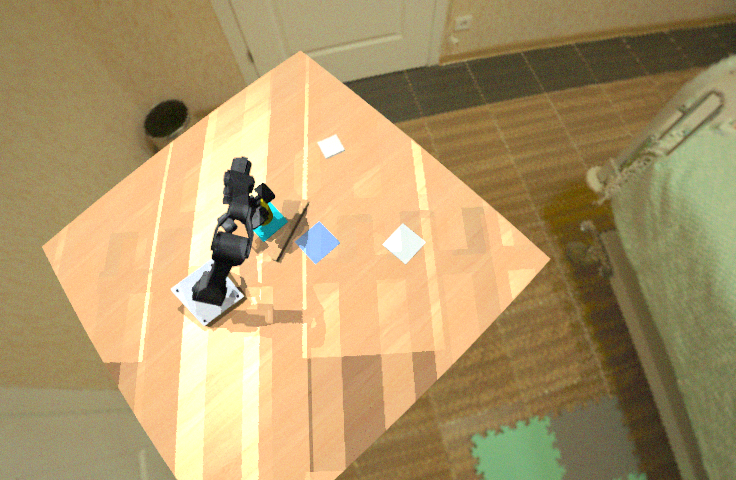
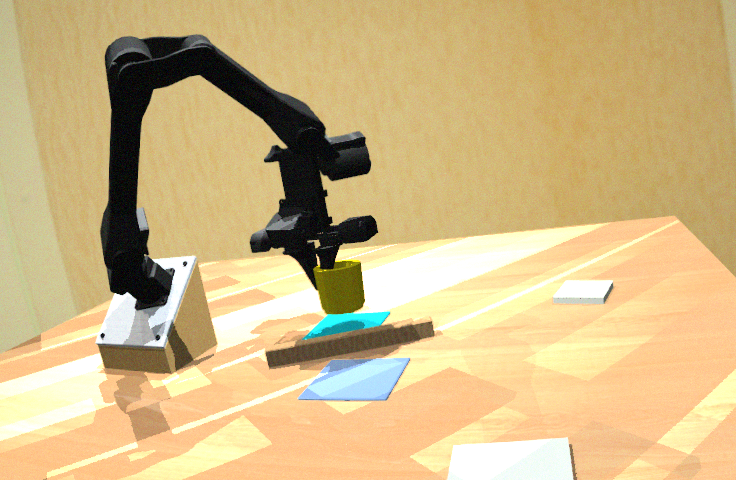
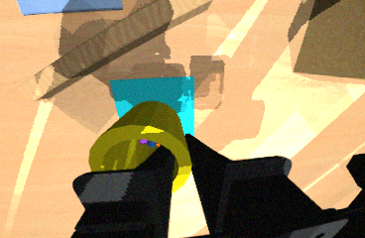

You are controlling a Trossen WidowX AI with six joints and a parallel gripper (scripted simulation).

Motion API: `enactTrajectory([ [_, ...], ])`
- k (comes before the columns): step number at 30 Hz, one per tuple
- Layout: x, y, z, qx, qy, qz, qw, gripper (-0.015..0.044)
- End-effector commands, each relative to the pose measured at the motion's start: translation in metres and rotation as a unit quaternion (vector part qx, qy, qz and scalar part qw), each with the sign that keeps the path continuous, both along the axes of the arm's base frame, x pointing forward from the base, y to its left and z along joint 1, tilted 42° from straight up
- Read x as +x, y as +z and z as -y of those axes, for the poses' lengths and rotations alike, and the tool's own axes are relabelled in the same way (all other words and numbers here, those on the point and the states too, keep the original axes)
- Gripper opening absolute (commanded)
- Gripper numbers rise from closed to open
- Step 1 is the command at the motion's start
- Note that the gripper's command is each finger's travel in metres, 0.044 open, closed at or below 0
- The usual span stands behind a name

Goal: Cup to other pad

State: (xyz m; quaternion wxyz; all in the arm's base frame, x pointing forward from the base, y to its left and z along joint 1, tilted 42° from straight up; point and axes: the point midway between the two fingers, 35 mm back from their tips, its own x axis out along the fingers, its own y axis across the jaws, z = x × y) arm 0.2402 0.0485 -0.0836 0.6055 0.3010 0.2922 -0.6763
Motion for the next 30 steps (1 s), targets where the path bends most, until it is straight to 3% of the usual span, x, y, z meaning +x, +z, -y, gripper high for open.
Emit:
enactTrajectory([
  [1,-0.002,-0.005,0.005,-0.002,0.003,-0.002,1.0,0.0],
  [24,-0.003,-0.015,0.012,-0.001,0.0,0.0,1.0,0.0],
  [30,-0.003,-0.015,0.012,-0.001,0.0,0.0,1.0,0.0147],
])
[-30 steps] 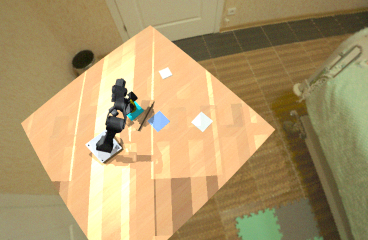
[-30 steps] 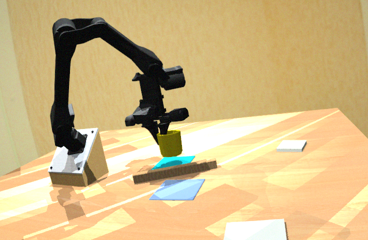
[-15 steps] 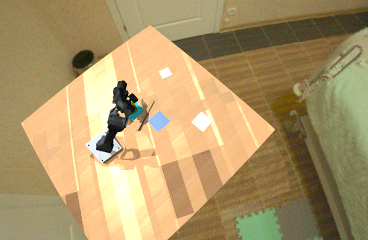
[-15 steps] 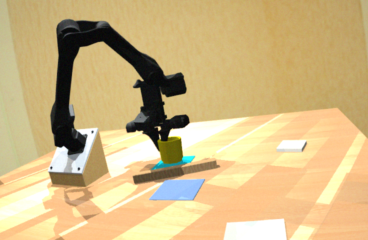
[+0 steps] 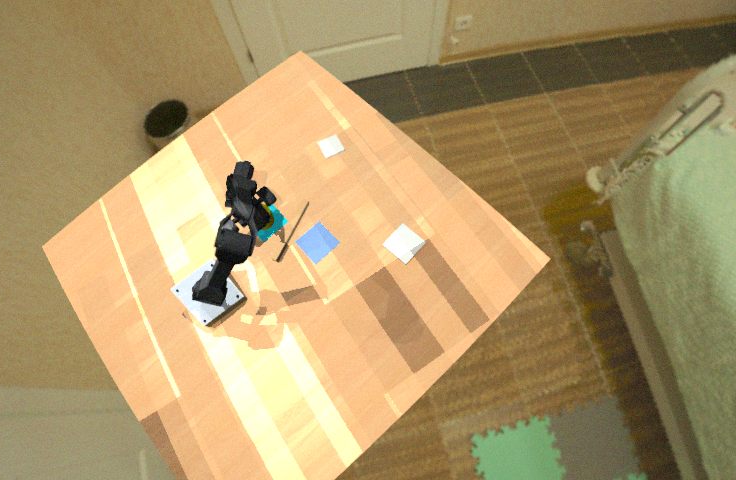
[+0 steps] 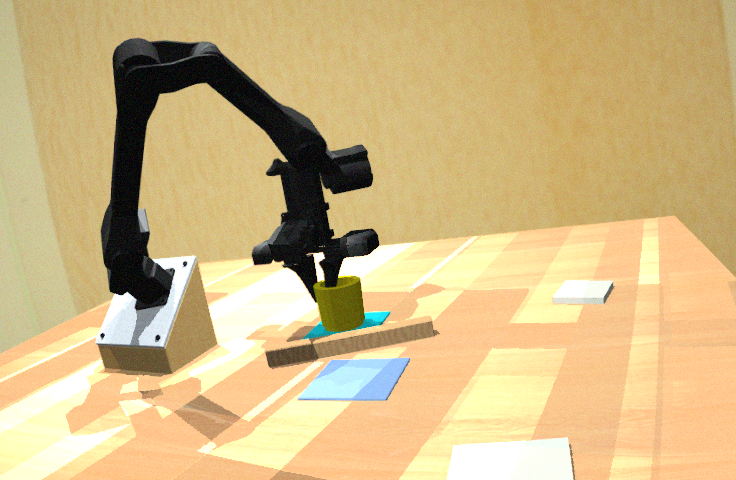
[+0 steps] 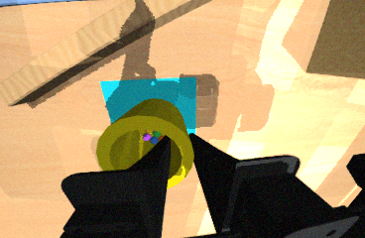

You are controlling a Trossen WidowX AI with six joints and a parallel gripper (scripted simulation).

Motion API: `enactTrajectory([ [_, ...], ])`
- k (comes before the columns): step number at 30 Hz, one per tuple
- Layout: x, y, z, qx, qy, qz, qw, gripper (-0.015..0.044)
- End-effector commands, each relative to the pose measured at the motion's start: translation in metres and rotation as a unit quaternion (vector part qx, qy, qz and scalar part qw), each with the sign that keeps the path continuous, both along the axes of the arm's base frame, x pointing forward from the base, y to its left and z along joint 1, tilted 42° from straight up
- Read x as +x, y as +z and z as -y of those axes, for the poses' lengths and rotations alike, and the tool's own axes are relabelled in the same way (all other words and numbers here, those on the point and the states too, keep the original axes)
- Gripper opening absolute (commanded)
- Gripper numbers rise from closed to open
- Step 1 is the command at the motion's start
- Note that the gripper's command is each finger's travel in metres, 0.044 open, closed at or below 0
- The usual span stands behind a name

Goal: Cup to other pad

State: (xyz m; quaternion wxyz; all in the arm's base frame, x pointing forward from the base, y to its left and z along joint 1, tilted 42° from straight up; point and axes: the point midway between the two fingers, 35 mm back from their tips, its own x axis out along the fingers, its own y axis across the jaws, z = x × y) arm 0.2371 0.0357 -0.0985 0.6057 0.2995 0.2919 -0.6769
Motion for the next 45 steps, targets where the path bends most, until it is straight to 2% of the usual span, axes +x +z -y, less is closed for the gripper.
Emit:
enactTrajectory([
  [1,0.0,0.0,0.0,0.0,-0.001,0.001,1.0,0.0147],
  [38,0.001,0.04,-0.032,0.0,0.002,-0.001,1.0,0.0147],
  [45,0.001,0.037,-0.029,-0.003,0.005,-0.004,1.0,0.033],
])
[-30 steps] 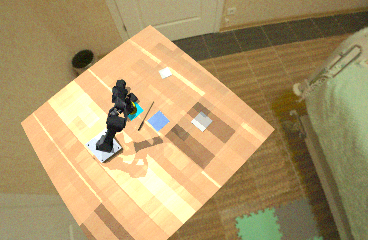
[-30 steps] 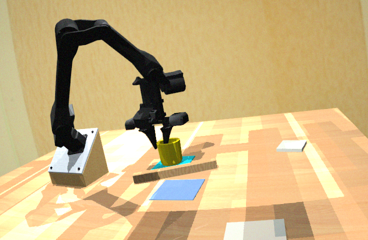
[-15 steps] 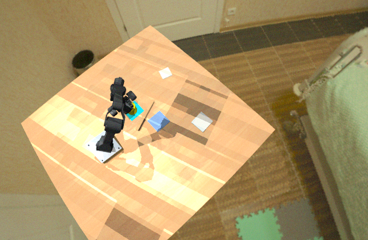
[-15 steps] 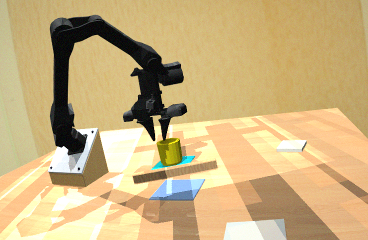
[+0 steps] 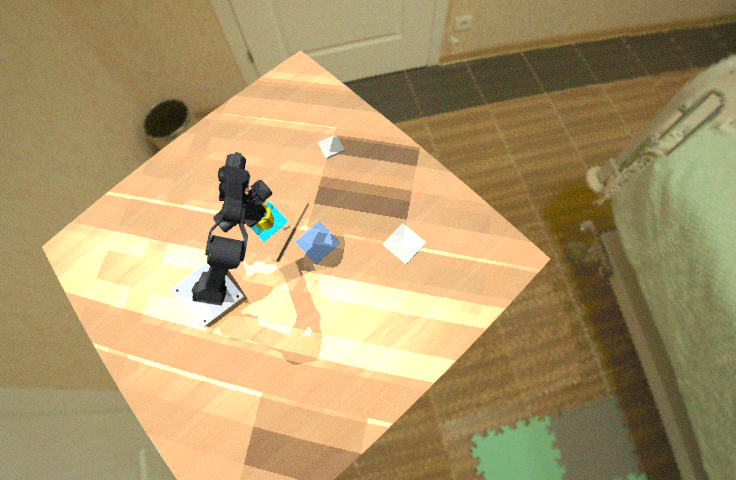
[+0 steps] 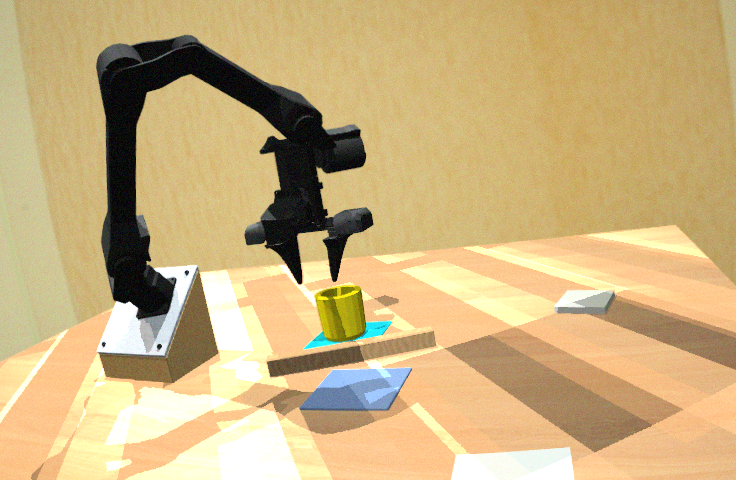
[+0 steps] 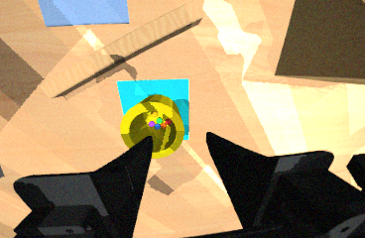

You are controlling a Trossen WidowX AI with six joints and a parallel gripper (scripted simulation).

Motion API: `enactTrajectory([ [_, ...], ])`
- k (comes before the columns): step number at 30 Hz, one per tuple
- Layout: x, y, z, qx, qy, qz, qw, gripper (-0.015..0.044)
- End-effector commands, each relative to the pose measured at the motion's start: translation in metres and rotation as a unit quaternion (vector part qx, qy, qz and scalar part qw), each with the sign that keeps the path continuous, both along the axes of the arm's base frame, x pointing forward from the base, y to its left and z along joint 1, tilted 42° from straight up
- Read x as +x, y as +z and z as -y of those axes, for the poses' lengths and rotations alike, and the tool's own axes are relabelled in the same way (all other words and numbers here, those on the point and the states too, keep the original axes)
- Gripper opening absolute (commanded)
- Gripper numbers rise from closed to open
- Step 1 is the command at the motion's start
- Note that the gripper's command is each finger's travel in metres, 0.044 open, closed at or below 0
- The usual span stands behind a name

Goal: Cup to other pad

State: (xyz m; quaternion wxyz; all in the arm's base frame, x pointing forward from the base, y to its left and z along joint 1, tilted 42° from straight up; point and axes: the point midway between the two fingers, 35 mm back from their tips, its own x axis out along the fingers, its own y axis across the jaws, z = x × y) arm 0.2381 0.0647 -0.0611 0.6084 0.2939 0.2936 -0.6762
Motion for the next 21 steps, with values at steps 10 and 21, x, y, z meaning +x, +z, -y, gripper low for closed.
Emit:
enactTrajectory([
  [10,0.003,0.021,-0.019,0.002,-0.001,0.001,1.0,0.044],
  [21,0.005,0.049,-0.041,0.003,-0.002,0.002,1.0,0.044],
])
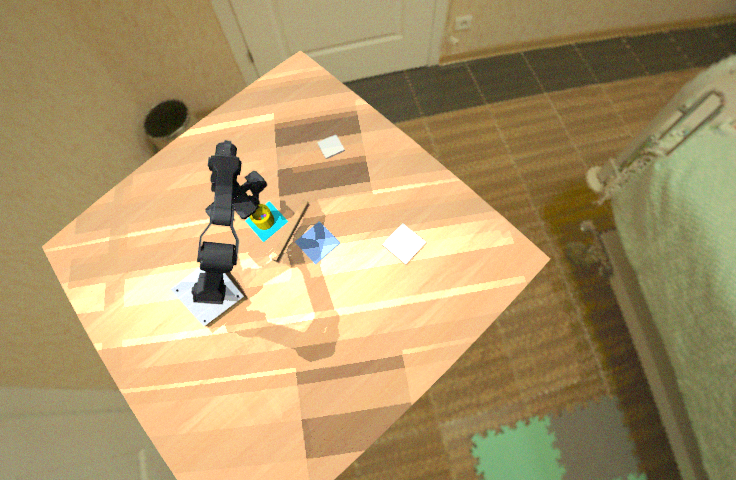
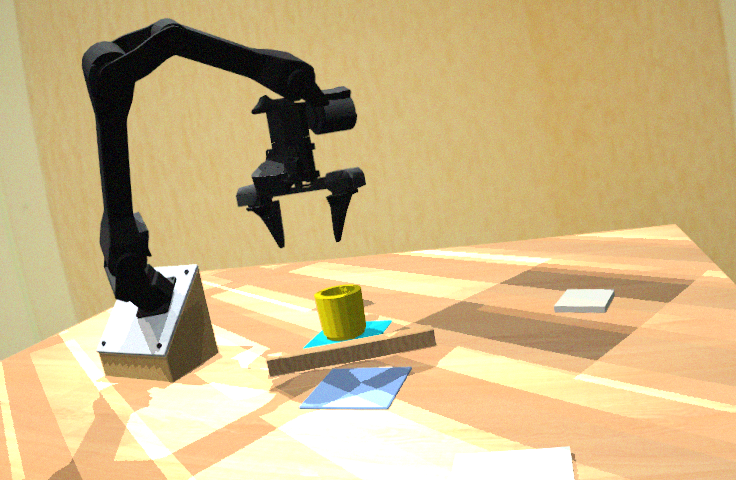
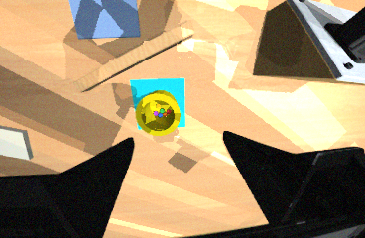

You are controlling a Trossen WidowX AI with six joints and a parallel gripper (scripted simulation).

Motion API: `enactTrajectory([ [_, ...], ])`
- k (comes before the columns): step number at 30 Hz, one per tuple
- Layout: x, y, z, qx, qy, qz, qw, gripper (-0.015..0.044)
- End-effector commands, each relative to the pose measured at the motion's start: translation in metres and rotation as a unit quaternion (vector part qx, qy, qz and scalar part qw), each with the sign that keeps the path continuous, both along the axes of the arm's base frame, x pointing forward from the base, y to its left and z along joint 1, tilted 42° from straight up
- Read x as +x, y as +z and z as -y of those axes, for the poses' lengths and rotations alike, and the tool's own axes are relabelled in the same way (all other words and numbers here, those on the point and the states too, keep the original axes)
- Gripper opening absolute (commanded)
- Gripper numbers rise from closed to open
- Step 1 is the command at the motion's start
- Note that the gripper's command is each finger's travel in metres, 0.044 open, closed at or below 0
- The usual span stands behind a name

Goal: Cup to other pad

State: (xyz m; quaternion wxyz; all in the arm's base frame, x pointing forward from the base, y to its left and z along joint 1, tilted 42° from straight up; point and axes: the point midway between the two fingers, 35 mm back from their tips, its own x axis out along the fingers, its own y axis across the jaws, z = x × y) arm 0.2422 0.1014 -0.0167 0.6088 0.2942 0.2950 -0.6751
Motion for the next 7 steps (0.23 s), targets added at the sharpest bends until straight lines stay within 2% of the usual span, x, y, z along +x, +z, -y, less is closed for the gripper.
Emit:
enactTrajectory([
  [1,0.0005,0.0048,-0.004,0.002,-0.003,0.002,1.0,0.044],
  [7,0.0001,0.0013,-0.001,0.0,0.0,0.0,1.0,0.044],
])
